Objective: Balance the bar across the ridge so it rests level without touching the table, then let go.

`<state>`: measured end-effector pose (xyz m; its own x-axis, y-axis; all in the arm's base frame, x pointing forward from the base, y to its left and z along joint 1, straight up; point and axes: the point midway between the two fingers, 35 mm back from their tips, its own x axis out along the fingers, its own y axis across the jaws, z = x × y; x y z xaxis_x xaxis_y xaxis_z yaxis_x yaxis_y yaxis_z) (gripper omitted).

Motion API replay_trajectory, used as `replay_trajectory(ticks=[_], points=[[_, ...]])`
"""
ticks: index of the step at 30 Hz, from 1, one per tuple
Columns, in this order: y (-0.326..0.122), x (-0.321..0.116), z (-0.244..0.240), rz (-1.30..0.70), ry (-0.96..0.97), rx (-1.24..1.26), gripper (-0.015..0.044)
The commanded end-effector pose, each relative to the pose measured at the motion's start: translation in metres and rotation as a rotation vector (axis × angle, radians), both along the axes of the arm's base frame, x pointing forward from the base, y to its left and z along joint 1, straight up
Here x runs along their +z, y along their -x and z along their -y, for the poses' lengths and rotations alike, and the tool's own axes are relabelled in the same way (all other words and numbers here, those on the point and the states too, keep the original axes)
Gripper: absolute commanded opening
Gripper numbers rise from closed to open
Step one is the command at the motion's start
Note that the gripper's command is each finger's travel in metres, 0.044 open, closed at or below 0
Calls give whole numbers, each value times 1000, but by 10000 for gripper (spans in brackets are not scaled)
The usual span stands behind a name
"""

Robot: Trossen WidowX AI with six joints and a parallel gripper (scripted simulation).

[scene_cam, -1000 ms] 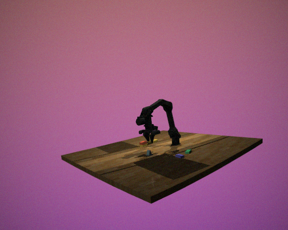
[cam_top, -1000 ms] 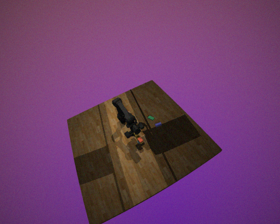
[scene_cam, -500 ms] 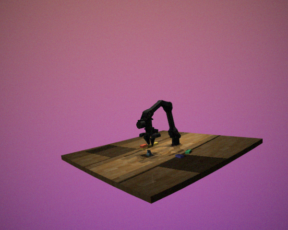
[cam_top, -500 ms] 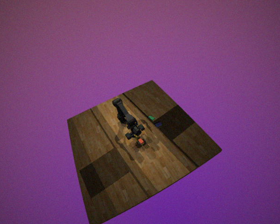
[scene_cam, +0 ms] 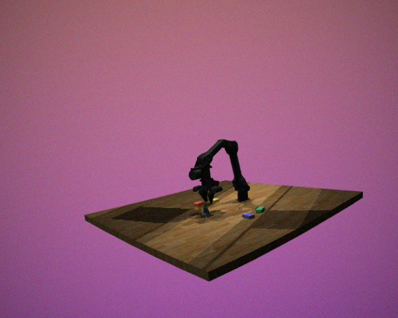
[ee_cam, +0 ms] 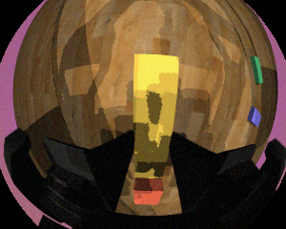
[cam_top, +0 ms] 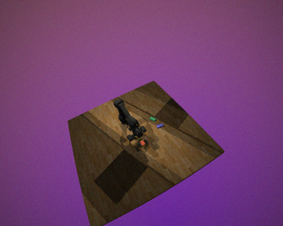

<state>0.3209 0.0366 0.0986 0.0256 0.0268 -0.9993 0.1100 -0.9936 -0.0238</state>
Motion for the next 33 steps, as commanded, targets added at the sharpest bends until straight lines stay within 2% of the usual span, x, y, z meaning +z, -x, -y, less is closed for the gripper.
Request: replay_trajectory(ticks=[1, 33], points=[[0, 0, -1, 1, -3, -7, 0], [0, -3, -1, 1, -3, -7, 0]])
